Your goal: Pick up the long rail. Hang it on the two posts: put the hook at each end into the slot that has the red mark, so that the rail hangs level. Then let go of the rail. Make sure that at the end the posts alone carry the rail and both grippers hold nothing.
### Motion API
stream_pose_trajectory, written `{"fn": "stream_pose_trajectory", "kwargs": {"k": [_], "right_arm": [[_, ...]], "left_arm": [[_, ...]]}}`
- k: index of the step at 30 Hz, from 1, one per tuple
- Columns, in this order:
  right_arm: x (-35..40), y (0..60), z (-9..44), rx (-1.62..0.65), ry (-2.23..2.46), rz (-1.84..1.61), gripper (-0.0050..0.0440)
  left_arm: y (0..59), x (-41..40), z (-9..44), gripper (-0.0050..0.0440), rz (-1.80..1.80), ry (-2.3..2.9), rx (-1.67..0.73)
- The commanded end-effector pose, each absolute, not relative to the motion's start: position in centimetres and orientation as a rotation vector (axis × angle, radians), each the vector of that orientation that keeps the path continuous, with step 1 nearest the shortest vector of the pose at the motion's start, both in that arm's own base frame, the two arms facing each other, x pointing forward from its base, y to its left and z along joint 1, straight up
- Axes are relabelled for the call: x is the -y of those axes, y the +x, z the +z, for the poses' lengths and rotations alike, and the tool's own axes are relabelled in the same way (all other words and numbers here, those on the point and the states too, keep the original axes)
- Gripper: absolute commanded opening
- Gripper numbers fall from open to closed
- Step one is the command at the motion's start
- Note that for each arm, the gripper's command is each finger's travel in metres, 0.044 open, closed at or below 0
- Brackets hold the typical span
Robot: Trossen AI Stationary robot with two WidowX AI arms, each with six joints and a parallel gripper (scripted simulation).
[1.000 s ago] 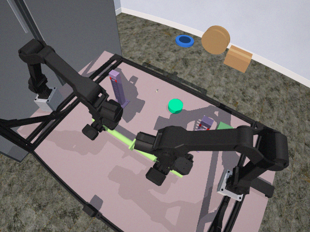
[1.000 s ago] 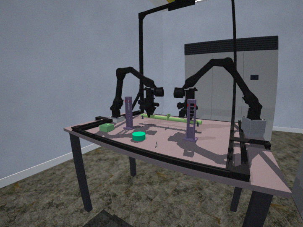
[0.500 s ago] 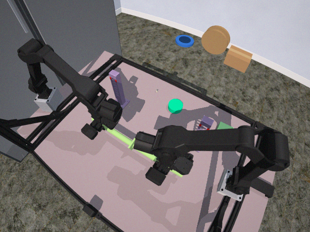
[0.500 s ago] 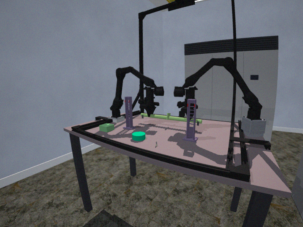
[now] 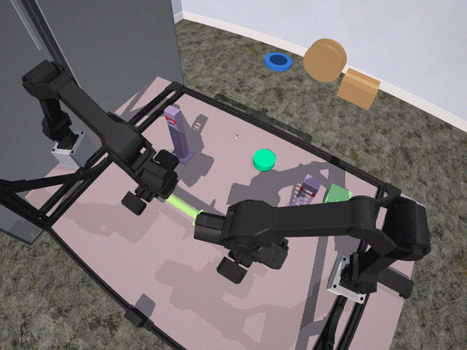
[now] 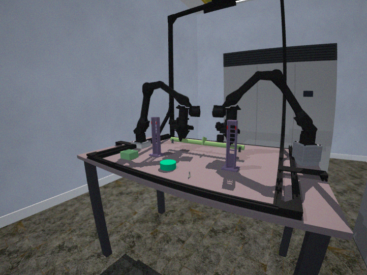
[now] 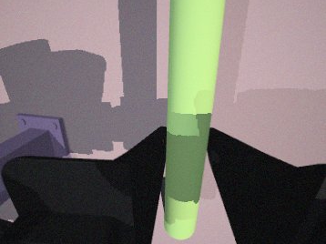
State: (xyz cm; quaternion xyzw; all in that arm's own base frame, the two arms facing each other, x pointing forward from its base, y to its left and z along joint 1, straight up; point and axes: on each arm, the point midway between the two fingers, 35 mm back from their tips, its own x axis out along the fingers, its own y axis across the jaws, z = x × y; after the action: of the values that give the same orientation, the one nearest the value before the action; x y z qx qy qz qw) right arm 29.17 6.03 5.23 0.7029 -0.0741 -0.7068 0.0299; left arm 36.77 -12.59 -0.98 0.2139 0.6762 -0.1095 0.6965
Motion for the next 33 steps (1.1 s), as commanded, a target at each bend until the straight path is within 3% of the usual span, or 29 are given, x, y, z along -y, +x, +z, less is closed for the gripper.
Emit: {"fn": "stream_pose_trajectory", "kwargs": {"k": [1,33], "right_arm": [[-6.19,29.23,5.32,0.273,2.140,-2.157,0.0000],[-7.05,29.35,5.21,0.530,1.970,-1.996,0.0000]], "left_arm": [[36.63,12.72,-0.76,0.0000,-0.214,0.507,-1.494],[36.34,13.51,-0.84,0.0000,0.002,0.706,-1.404]]}}
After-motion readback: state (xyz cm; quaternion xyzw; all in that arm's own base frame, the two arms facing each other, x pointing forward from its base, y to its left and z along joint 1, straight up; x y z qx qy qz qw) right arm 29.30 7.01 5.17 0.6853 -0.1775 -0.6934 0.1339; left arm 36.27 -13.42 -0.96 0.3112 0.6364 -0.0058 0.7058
